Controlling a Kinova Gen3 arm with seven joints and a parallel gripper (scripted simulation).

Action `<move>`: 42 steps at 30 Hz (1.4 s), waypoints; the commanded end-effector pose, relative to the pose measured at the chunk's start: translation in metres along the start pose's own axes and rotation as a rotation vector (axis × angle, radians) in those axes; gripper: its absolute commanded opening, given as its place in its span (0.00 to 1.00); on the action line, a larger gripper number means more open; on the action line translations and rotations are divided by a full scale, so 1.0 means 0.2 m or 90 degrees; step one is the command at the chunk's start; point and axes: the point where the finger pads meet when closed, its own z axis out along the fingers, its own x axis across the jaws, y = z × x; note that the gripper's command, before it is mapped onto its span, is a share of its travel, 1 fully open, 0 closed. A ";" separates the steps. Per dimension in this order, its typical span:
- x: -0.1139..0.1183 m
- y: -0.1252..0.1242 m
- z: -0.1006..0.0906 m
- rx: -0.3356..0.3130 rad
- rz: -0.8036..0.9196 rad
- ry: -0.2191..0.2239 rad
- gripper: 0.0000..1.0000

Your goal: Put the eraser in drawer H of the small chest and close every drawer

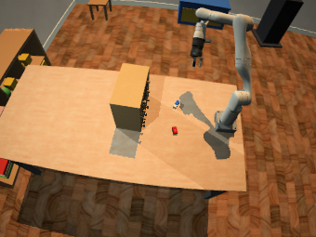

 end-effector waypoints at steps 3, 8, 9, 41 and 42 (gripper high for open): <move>0.17 0.30 0.04 0.132 -0.135 -0.069 1.00; 0.29 0.48 0.13 0.243 -0.257 -0.116 1.00; 0.31 0.51 0.16 0.271 -0.287 -0.127 1.00; 0.59 0.78 0.38 0.538 -0.575 -0.219 1.00; 0.59 0.78 0.38 0.538 -0.575 -0.219 1.00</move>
